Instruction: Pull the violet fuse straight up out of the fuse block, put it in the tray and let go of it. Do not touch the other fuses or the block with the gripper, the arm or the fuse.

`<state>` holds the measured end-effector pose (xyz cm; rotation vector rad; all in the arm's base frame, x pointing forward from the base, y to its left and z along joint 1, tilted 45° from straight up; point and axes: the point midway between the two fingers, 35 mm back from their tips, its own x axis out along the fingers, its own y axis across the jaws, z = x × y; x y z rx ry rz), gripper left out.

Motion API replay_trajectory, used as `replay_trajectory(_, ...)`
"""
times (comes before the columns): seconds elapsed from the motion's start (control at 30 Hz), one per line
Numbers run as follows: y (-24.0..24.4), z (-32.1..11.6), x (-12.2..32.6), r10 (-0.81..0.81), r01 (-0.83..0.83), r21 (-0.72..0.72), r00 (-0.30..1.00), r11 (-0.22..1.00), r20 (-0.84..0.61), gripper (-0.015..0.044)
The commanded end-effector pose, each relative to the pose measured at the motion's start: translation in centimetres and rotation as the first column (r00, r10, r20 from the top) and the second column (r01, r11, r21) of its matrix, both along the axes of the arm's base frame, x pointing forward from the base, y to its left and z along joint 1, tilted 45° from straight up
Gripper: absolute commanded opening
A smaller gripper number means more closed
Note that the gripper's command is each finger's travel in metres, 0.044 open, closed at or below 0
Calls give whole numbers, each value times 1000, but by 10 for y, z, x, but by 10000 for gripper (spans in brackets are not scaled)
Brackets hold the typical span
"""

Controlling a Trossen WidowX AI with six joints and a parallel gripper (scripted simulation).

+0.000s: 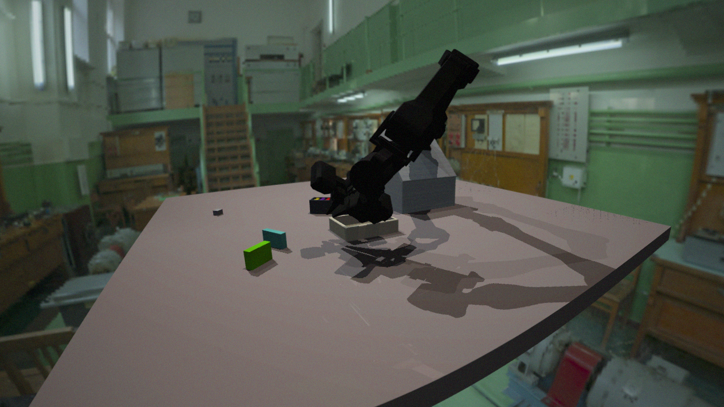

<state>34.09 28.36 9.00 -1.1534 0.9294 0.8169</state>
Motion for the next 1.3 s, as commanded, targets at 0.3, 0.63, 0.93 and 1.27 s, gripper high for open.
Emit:
replay_trajectory(0.3, -152, -142, 0, 59, 123, 324, 864, 938, -500, 61)
replay_trajectory(0.63, -215, -175, -29, 118, 290, 615, 836, 733, -535, 61)
replay_trajectory(0.93, -215, -179, -28, 117, 290, 615, 837, 733, -535, 61)
replay_trajectory(1.27, -208, -186, -29, 117, 290, 615, 836, 733, -535, 61)
